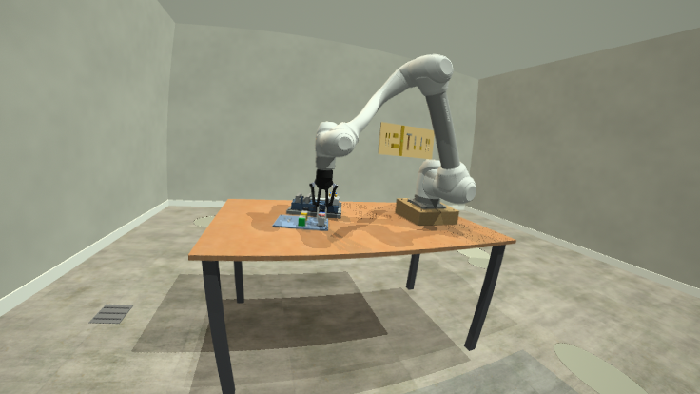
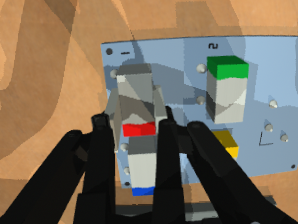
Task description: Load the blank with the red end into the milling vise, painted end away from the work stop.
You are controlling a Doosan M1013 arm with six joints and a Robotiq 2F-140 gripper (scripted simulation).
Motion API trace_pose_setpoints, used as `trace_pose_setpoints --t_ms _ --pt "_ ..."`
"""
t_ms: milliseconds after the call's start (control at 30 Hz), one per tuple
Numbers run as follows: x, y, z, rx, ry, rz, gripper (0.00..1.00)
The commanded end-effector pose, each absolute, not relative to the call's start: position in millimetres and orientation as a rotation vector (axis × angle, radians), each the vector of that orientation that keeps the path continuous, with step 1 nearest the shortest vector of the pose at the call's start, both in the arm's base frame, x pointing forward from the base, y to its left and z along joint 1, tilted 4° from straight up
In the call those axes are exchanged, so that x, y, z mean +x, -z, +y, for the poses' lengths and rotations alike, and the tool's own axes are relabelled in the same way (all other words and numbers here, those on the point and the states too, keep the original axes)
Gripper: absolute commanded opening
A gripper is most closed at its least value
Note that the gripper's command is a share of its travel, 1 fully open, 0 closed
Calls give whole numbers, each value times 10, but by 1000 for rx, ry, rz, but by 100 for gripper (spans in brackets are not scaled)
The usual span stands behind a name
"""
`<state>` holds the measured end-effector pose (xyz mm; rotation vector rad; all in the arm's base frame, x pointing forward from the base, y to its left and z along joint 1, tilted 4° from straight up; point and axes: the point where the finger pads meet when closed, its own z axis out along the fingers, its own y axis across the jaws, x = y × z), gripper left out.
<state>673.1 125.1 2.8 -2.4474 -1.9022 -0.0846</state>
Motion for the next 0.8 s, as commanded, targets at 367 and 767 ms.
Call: trace_pose_setpoints --t_ms 367,767 --pt "6727 -253 1237 -2447 85 -1902 0" --pt "6723 -492 1221 -2447 85 -1902 0"
